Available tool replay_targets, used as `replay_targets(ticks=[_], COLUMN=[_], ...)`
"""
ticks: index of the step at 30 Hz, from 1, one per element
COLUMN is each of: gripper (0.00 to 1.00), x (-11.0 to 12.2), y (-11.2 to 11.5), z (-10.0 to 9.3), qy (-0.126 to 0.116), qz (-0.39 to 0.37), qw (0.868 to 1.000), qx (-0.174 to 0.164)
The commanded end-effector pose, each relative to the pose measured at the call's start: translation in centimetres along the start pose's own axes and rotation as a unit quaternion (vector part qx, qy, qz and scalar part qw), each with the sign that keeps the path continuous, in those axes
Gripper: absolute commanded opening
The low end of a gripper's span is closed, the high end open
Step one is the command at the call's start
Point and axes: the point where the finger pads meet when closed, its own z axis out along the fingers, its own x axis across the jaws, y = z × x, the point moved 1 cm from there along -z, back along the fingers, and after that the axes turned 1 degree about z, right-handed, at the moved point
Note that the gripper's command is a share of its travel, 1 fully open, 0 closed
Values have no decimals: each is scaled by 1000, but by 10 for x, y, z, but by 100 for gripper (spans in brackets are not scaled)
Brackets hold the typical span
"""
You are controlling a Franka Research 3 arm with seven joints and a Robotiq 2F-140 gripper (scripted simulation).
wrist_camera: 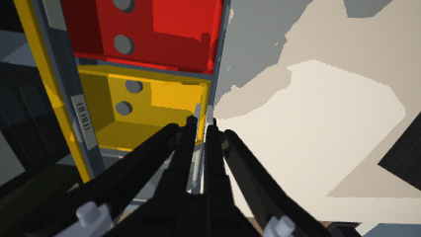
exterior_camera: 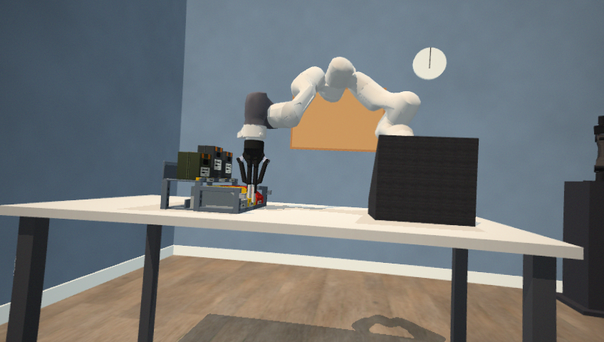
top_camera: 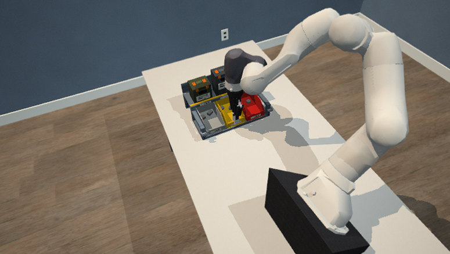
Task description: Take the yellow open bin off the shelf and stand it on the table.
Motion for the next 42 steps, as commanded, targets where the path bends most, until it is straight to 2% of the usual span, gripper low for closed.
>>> replay_targets(ticks=[1, 32, 37, 42], gripper=[0, 0, 0, 0], x=[0, 0, 0, 0], y=[0, 0, 0, 0], z=[0, 0, -8, -8], qy=[0, 0, -1, -1], qz=[0, 0, 2, 2], qw=[1000, 1000, 1000, 1000], qx=[0, 0, 0, 0])
